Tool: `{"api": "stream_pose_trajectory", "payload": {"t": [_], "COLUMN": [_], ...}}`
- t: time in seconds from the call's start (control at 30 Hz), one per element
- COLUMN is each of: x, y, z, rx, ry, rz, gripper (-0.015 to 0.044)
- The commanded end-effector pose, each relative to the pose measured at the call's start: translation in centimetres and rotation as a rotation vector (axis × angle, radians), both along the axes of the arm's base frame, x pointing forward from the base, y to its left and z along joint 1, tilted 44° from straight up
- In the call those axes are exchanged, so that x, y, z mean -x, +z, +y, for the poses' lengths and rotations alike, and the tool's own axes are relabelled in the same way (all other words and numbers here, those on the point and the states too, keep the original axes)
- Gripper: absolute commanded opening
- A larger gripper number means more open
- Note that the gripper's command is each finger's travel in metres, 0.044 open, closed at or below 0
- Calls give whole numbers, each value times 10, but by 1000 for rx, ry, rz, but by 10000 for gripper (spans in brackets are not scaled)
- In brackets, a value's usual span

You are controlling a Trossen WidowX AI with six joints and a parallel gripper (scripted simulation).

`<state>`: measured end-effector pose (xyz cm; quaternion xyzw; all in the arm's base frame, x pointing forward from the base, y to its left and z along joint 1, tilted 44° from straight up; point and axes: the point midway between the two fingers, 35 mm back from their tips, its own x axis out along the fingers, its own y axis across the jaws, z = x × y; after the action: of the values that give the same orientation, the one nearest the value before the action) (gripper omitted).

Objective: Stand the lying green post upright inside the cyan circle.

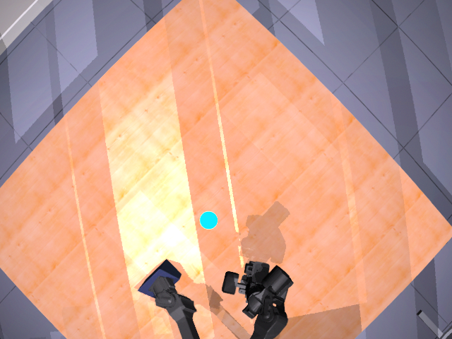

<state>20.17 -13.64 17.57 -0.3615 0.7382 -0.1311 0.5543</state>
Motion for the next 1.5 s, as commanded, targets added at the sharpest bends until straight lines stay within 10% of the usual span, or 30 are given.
{"api": "stream_pose_trajectory", "payload": {"t": [0.0,1.47], "x": [1,-58], "y": [6,-68], "z": [3,93], "rx": [8,-65], "ry": [-2,296], "rz": [-1,221], "gripper": [23,23]}}
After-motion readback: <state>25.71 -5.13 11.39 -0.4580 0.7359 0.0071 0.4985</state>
